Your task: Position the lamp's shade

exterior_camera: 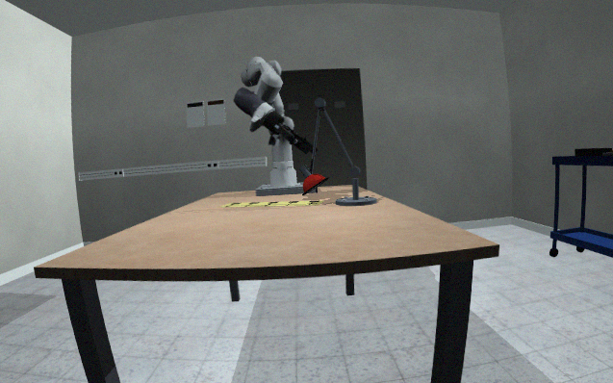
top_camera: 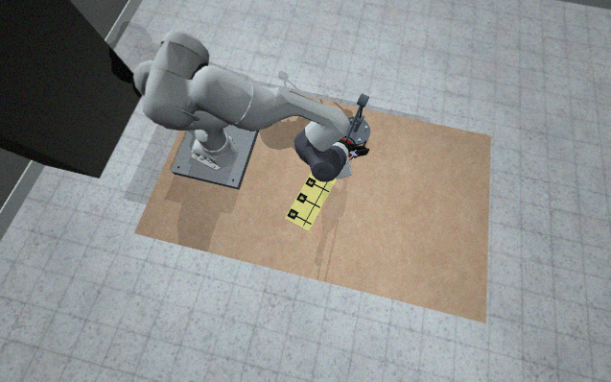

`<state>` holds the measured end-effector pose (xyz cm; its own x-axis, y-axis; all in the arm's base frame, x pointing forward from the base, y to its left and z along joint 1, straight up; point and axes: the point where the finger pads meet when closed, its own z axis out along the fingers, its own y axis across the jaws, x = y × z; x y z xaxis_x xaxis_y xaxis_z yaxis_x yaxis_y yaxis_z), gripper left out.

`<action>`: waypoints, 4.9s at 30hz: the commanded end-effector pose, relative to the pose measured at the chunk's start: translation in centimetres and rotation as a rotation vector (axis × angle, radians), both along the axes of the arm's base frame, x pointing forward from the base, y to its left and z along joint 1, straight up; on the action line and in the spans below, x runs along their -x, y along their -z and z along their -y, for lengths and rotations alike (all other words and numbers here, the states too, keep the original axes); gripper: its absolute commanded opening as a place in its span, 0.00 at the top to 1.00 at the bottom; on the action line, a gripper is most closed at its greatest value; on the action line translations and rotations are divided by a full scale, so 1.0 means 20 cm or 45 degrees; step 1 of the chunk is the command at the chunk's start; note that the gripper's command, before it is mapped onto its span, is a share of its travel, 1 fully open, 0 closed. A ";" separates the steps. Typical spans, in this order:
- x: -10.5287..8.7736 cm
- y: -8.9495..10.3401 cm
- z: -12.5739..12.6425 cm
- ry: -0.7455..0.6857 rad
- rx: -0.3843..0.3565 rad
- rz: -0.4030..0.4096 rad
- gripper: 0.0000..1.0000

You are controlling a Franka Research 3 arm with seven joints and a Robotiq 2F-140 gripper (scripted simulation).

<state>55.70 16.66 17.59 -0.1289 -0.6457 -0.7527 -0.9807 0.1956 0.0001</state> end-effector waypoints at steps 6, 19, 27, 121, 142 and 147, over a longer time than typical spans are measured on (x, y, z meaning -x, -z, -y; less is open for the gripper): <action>0.04 -0.13 0.12 -0.009 -0.009 -0.001 0.00; 0.06 -0.27 0.31 0.010 0.003 0.001 0.00; 0.06 -0.36 0.45 0.031 0.017 0.003 0.00; 0.07 -0.20 0.18 0.046 0.019 -0.006 0.00; 0.08 -0.07 -0.06 0.004 -0.022 -0.007 0.00; 0.08 -0.04 -0.11 -0.005 -0.031 -0.006 0.00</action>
<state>53.46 18.99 18.97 -0.1201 -0.6189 -0.7762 -0.9846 0.1746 0.0132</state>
